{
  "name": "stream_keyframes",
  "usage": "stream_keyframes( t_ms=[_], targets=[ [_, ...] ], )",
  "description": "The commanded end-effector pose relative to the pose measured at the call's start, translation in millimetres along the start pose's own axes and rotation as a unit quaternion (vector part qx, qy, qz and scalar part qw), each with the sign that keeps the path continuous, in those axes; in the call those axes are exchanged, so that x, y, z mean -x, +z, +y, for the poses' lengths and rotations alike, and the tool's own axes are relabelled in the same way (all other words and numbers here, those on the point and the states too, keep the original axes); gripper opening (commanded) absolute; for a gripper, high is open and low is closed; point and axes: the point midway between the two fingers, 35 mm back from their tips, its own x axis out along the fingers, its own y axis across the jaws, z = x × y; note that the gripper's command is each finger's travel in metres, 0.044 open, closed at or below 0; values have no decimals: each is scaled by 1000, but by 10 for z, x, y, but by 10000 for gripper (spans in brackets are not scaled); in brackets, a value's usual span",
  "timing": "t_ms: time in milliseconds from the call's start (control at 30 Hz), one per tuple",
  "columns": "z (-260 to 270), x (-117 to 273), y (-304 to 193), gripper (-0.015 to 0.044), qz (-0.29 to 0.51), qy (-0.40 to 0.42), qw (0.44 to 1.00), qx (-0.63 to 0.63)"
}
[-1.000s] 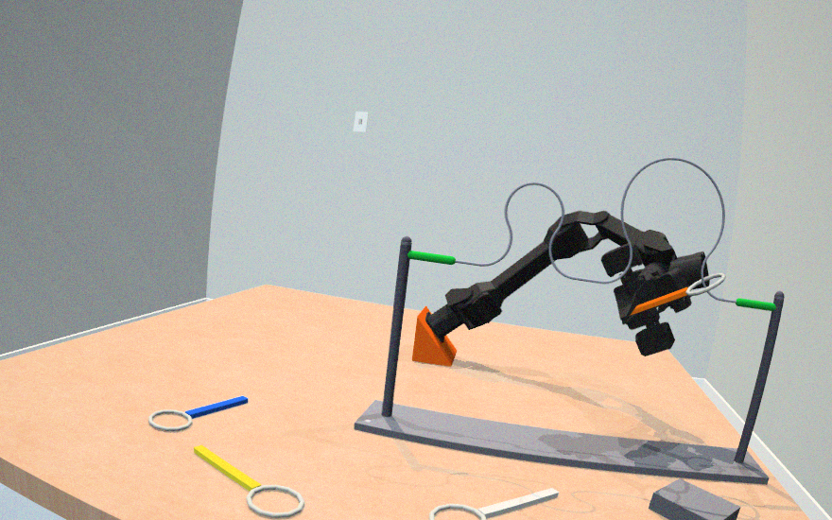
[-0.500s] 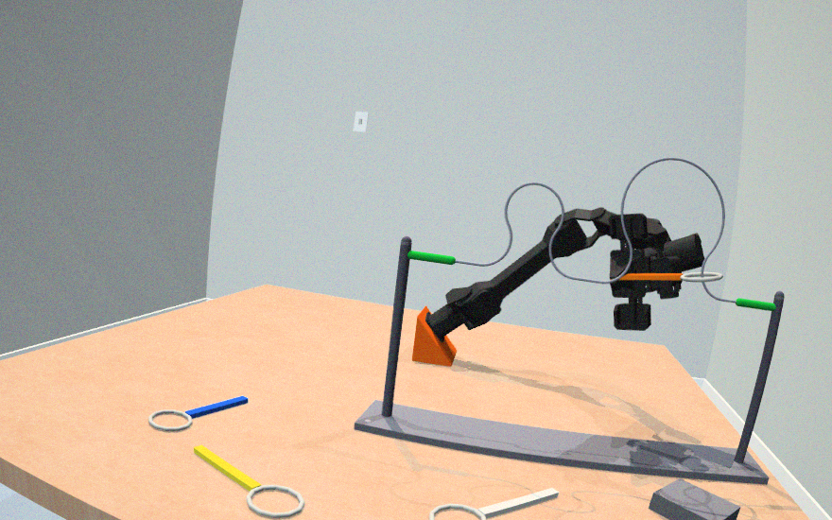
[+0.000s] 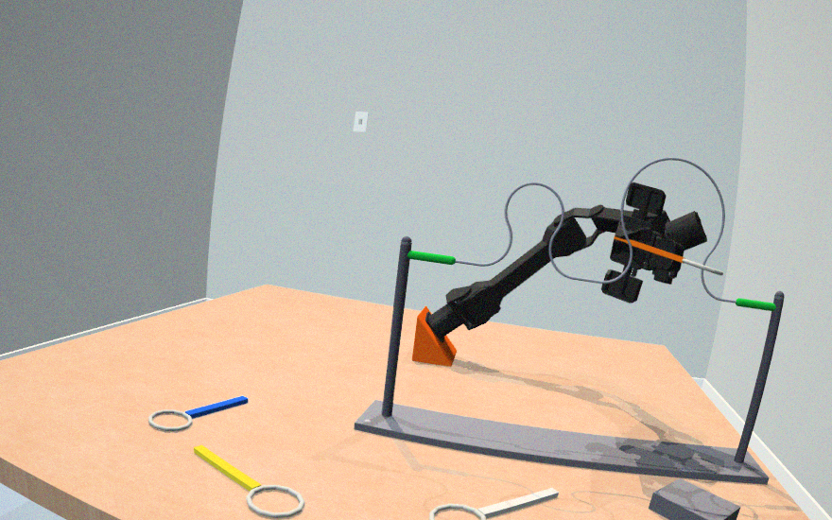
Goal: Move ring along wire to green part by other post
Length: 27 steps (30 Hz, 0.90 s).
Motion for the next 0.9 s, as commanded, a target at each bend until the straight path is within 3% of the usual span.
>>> stream_keyframes(
  t_ms=[0, 433, 867],
  targets=[
    [-149, 16, 11, -150, 0, -22, 999, 31],
    [-510, -59, 86, -150, -40, -63, 990, 123],
    [-649, -31, 137, -150, -39, -66, 988, 133]
  ],
)
